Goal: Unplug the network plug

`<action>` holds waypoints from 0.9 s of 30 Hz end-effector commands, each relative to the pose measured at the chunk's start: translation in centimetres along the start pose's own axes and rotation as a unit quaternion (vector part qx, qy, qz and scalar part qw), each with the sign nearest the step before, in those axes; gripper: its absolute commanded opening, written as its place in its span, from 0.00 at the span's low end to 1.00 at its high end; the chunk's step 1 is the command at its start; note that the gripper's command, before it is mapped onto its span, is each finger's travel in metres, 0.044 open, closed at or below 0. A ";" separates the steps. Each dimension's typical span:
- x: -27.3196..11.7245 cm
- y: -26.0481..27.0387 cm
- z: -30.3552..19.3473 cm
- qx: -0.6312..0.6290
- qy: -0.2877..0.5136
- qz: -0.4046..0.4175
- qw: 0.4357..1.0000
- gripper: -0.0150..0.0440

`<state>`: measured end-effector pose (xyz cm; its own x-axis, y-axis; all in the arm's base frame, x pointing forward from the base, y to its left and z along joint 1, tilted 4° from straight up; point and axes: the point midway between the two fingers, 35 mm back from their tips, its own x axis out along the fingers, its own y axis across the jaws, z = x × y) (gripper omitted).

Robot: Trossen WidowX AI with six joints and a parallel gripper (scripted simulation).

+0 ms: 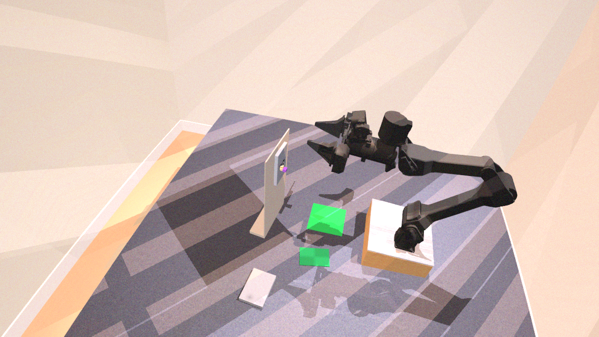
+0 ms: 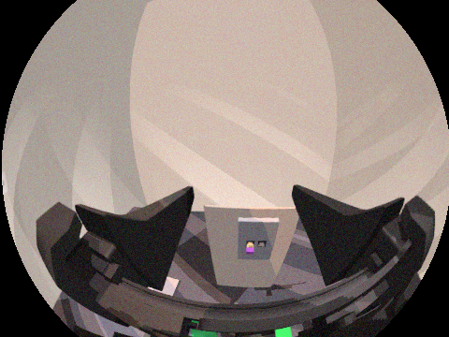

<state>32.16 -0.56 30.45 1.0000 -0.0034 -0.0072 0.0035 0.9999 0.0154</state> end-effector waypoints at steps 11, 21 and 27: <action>-0.1 -0.7 -3.5 0.163 0.009 0.017 0.987 0.52; -0.9 -1.5 -7.2 0.330 0.024 0.032 0.943 0.52; -1.6 -1.7 -9.4 0.427 0.035 0.038 0.903 0.52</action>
<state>30.92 -2.05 22.15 0.9961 0.0811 -0.0358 -0.0319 0.7042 0.7093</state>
